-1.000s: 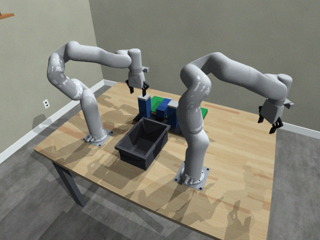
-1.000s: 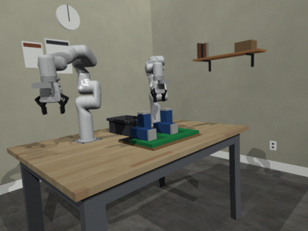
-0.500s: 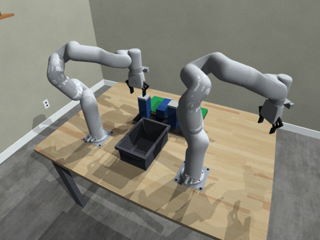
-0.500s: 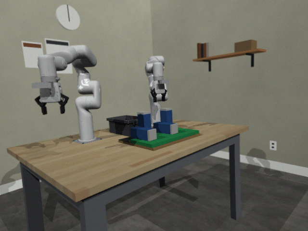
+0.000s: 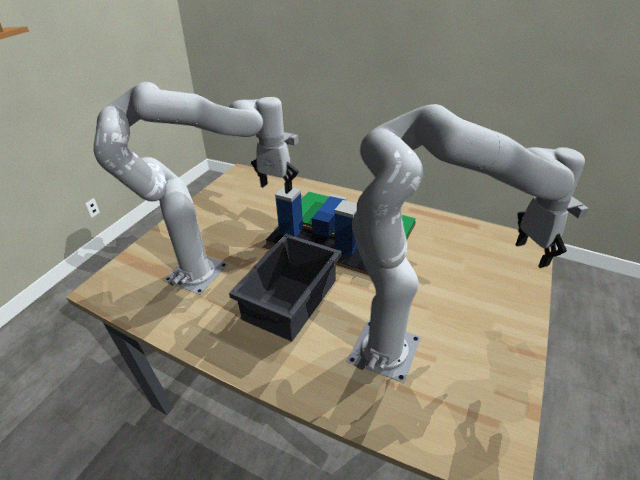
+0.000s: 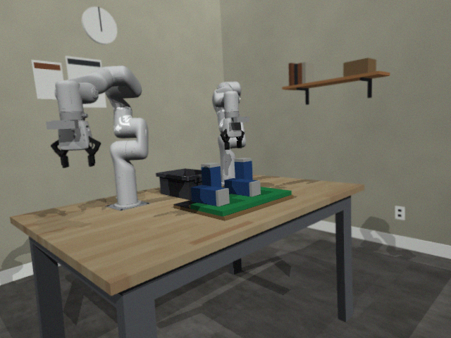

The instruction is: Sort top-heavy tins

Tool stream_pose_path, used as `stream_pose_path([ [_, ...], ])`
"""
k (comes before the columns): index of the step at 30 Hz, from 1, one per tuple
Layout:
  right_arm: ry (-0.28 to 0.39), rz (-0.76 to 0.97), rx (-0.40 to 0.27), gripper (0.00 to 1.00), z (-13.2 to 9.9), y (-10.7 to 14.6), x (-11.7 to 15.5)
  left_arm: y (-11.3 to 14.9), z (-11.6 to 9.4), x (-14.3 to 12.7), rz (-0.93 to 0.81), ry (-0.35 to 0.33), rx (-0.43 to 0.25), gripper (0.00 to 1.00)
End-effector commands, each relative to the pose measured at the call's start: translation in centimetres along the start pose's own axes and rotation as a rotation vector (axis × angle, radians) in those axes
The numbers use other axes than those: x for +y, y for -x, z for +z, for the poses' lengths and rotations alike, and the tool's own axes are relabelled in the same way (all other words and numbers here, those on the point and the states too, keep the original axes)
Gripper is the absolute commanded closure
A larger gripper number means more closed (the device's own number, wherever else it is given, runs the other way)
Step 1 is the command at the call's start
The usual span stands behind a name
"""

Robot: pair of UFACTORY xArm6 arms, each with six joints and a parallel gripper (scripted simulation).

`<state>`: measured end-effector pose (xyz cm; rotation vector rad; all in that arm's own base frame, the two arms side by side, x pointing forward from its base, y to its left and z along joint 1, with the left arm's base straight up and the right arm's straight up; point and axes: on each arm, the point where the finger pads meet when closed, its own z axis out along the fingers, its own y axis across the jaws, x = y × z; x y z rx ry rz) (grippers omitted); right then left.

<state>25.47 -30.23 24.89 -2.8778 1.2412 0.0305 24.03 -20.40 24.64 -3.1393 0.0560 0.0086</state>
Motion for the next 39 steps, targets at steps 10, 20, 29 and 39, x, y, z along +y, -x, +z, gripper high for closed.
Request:
stream_pose_path([
  [10,0.000,0.000,0.004,0.00,-0.2,-0.1,0.0,-2.1,-0.2,0.1,0.000,0.003,0.004,0.00],
  [20,0.000,0.000,0.004,0.00,-0.2,-0.1,0.0,-4.7,-0.2,0.1,0.000,0.003,0.005,0.00],
  [29,0.000,0.000,0.004,0.00,-0.2,-0.1,0.0,-5.5,-0.2,0.1,0.000,0.003,0.005,0.00],
  [39,0.000,0.000,0.004,0.00,-0.2,-0.1,0.0,-5.4,-0.2,0.1,-0.001,0.003,0.006,0.00],
])
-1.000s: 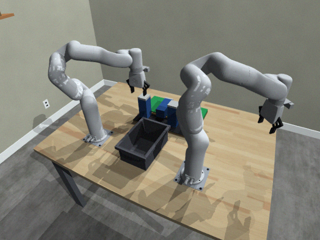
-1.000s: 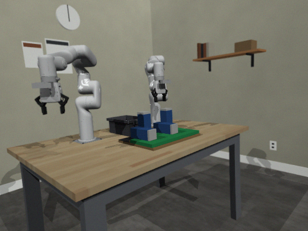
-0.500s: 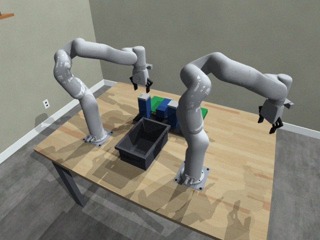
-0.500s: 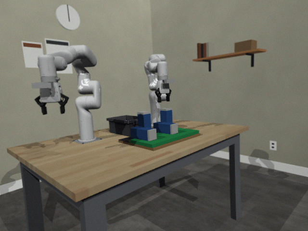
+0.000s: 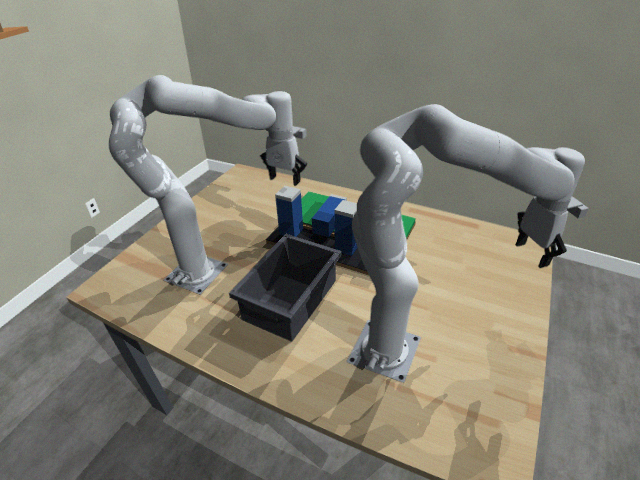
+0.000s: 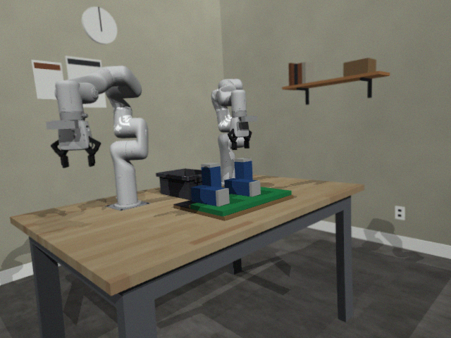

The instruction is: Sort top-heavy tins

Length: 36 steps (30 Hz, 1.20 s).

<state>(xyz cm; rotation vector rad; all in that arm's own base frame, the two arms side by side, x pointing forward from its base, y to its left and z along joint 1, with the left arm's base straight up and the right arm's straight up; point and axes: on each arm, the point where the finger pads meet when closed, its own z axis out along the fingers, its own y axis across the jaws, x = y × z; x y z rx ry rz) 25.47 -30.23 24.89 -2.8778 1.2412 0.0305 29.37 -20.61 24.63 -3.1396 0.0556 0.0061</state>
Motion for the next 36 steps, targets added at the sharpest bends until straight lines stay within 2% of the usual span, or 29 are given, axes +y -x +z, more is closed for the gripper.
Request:
stream_pose_path([
  [1,0.000,0.000,0.004,0.00,-0.2,-0.1,0.0,-0.1,-0.2,0.1,0.000,0.003,0.004,0.00],
  [15,0.000,0.000,0.004,0.00,-0.2,-0.1,0.0,-0.2,-0.1,0.0,-0.001,0.003,0.004,0.00],
  [36,0.000,0.000,0.004,0.00,-0.2,-0.1,0.0,-0.1,3.6,0.1,0.000,0.002,0.003,0.00],
])
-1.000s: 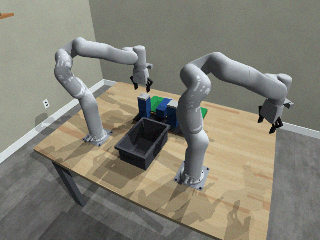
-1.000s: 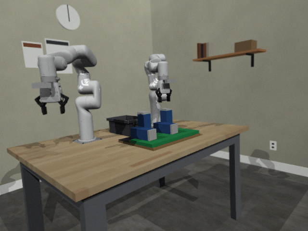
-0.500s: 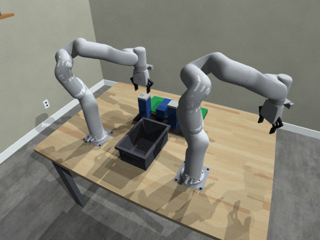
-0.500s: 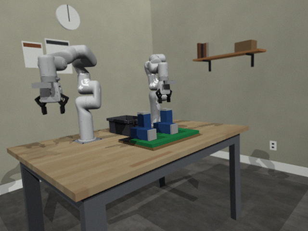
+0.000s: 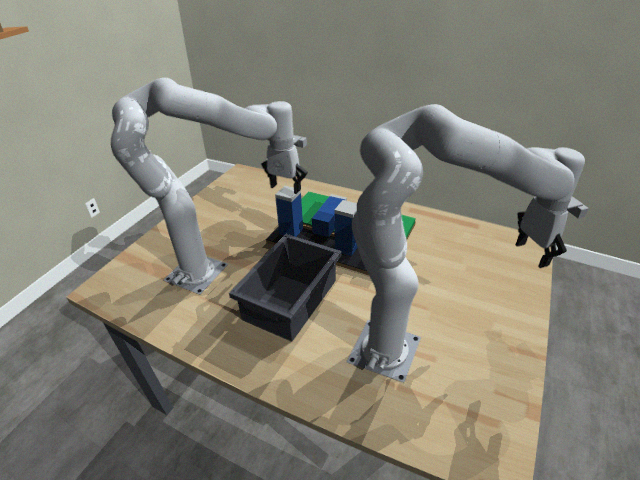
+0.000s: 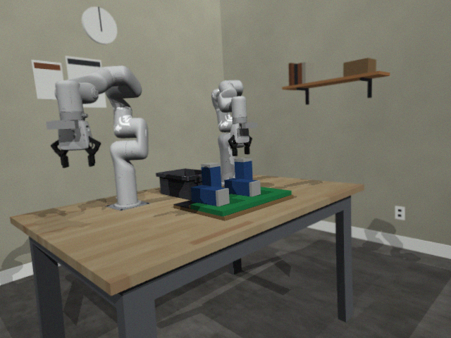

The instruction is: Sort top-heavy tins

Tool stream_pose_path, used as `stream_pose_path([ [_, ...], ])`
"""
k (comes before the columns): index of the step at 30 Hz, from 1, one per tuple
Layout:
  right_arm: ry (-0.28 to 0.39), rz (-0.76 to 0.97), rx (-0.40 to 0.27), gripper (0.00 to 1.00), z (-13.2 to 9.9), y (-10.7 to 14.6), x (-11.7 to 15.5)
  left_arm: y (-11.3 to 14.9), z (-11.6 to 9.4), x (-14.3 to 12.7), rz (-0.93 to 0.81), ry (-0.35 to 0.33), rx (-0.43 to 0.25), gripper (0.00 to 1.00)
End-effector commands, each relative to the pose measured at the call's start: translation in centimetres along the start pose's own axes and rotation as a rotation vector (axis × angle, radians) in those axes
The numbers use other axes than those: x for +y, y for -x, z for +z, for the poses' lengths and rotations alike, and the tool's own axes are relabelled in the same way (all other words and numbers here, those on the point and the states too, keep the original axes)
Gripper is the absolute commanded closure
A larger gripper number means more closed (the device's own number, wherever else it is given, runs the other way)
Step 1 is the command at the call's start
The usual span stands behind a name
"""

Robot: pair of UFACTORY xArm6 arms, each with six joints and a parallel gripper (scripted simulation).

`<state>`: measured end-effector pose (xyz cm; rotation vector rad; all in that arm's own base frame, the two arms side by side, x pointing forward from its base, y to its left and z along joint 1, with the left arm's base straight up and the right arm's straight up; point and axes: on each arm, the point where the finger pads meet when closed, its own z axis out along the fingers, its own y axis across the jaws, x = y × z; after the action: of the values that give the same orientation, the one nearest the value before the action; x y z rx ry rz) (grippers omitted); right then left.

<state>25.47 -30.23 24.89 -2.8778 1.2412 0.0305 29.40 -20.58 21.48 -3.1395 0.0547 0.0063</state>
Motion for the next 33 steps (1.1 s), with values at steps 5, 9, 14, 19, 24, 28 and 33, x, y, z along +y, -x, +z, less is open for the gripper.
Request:
stream_pose_path([
  [5,0.000,0.000,0.004,0.00,-0.2,-0.1,0.0,-0.1,1.5,0.1,0.000,0.002,0.004,0.00],
  [9,0.000,0.000,0.004,0.00,-0.2,-0.1,0.0,-0.1,2.3,0.1,0.000,0.002,0.004,0.00],
  [14,0.000,0.000,0.004,0.00,-0.2,-0.1,0.0,-0.1,2.8,0.1,-0.001,0.002,0.003,0.00],
  [19,0.000,0.000,0.004,0.00,-0.2,-0.1,0.0,-0.1,3.8,0.1,-0.001,0.002,0.003,0.00],
  [24,0.000,0.000,0.004,0.00,-0.2,-0.1,0.0,-0.1,4.8,0.1,-0.001,0.002,0.003,0.00],
  [28,0.000,0.000,0.004,0.00,-0.2,-0.1,0.0,-0.1,4.9,0.1,-0.001,0.002,0.003,0.00],
  [33,0.000,0.000,0.004,0.00,-0.2,-0.1,0.0,-0.1,4.9,0.0,0.000,0.002,0.003,0.00],
])
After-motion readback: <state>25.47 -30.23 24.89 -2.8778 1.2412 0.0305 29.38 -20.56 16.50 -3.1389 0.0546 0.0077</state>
